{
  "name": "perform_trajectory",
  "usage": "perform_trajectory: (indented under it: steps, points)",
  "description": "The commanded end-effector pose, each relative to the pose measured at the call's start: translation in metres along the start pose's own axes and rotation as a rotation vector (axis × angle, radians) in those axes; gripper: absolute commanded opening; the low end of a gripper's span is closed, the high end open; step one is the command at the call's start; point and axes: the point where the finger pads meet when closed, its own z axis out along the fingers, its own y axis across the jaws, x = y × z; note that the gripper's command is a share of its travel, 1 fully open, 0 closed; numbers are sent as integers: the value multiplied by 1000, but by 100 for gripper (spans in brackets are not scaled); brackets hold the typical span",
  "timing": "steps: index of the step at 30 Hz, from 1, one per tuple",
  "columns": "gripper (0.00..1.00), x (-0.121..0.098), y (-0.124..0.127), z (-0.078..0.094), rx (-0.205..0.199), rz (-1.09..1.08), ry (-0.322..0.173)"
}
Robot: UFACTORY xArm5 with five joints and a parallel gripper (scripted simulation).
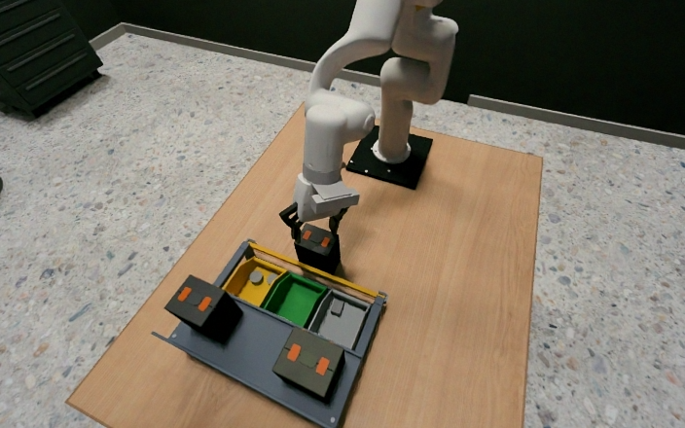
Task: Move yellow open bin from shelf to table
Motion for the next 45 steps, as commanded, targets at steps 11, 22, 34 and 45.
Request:
perform_trajectory:
  steps: [11, 22, 34, 45]
  points:
    - [100, 1, 2, -1, 107, -231, -26]
    - [100, 1, 2, -1, 210, -460, -65]
    - [100, 1, 1, -1, 226, -500, -78]
    - [100, 1, 2, -1, 317, -669, -80]
